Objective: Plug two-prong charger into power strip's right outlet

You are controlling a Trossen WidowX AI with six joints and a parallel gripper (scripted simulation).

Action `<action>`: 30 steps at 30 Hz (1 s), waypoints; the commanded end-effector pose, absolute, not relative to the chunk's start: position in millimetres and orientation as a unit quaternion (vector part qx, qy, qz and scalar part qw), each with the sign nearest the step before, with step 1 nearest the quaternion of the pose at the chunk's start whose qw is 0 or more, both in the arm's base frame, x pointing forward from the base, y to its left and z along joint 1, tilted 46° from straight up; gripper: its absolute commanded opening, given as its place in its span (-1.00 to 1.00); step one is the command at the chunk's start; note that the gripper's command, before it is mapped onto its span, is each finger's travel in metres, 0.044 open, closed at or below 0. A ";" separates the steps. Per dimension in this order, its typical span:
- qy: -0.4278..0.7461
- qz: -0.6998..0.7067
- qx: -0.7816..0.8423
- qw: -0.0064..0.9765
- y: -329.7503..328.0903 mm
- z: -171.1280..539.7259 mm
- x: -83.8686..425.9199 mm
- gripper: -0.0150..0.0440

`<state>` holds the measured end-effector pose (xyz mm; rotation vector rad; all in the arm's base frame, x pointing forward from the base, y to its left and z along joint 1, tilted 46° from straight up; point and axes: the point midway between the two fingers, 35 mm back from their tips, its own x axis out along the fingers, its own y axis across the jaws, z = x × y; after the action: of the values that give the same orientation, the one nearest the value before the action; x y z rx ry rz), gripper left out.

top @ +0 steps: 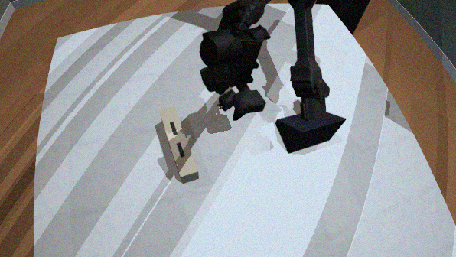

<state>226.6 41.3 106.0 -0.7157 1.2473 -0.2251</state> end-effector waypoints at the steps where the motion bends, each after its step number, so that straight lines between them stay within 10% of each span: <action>1: 0.587 -0.110 -0.359 0.717 24.6 110.1 226.7 1.00; 30: 0.668 -0.109 -0.457 0.577 -43.1 127.0 216.2 1.00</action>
<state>216.0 -39.8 129.2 -1.0622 1.5608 -0.2514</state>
